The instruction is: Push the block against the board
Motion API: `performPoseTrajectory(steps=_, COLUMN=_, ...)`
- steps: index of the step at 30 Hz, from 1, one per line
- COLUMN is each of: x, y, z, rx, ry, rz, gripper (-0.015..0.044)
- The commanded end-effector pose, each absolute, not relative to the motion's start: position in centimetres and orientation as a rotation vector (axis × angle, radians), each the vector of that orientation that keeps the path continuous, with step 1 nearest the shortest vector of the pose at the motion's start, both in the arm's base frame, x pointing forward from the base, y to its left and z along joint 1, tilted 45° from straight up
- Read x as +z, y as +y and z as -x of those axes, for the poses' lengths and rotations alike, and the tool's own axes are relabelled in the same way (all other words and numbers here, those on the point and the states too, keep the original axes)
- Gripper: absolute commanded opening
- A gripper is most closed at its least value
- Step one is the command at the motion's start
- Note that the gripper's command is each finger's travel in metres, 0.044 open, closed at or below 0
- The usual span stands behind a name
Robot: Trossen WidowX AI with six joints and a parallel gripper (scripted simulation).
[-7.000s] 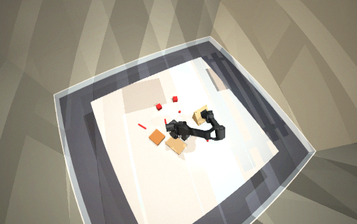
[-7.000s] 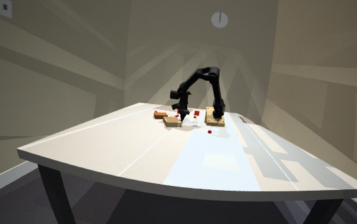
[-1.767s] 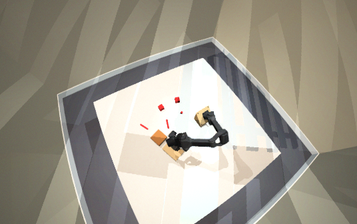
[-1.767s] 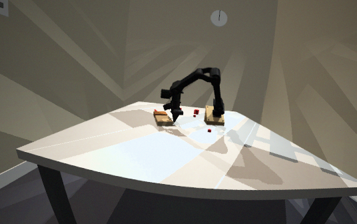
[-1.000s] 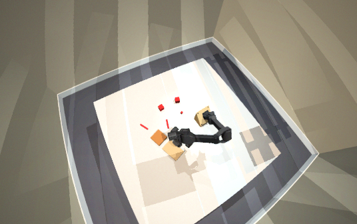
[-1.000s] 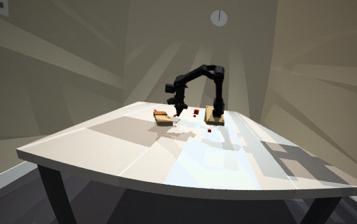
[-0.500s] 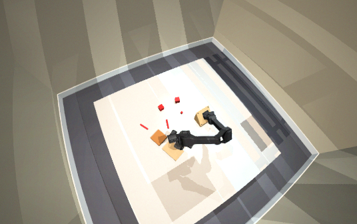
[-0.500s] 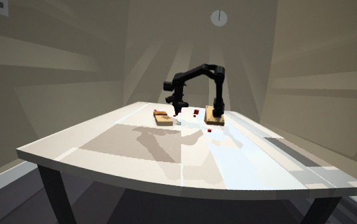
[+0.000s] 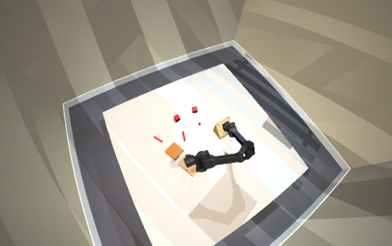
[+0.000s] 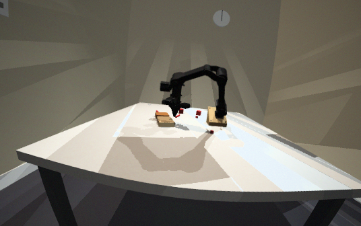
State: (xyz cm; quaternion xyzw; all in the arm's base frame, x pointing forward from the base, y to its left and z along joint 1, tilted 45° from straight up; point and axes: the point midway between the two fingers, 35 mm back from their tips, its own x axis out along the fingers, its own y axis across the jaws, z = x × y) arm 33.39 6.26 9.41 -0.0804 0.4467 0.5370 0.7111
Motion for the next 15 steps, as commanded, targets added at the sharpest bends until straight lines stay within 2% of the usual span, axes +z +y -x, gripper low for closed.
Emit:
performPoseTrajectory(steps=1, x=10.5, y=7.2, z=-34.1, rx=1.267, ry=0.896, rz=0.303, gripper=0.0000)
performPoseTrajectory(steps=15, x=13.5, y=10.0, z=-35.7, rx=1.469, ry=0.584, rz=0.664, gripper=0.0000)
